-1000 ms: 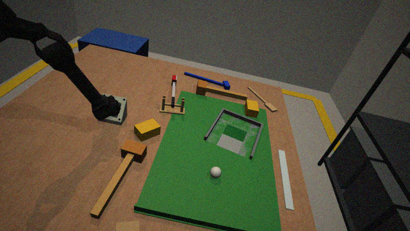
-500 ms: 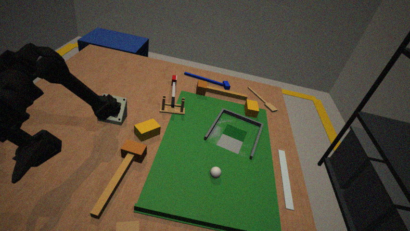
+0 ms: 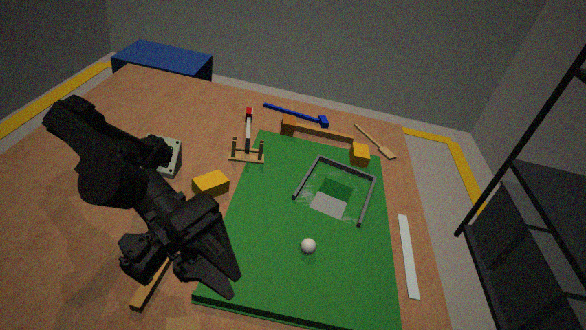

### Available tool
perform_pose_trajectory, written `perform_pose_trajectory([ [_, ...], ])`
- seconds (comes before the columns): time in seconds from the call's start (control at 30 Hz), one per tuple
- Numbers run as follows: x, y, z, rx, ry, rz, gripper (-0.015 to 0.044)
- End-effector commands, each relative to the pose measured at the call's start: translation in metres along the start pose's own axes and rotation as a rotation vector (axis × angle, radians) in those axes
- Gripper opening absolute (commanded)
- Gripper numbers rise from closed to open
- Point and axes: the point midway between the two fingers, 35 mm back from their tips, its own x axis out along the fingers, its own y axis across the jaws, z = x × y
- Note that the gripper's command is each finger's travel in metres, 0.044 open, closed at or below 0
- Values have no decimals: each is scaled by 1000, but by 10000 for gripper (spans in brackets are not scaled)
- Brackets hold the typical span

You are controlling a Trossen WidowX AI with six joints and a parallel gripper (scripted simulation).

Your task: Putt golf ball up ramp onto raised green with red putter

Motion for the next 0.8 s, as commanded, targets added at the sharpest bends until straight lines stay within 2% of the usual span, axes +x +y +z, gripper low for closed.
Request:
perform_pose_trajectory([
  [0.0,20,-24,-50,-122,127,-55,440],
  [0.13,34,-53,-114,-282,284,-103,440],
  [0.3,36,-86,-189,-499,473,-116,440],
  [0.43,31,-103,-228,-608,572,-112,440],
  [0.6,14,-136,-292,-792,758,-97,440],
  [0.77,-18,-172,-358,-1002,972,-46,440],
])
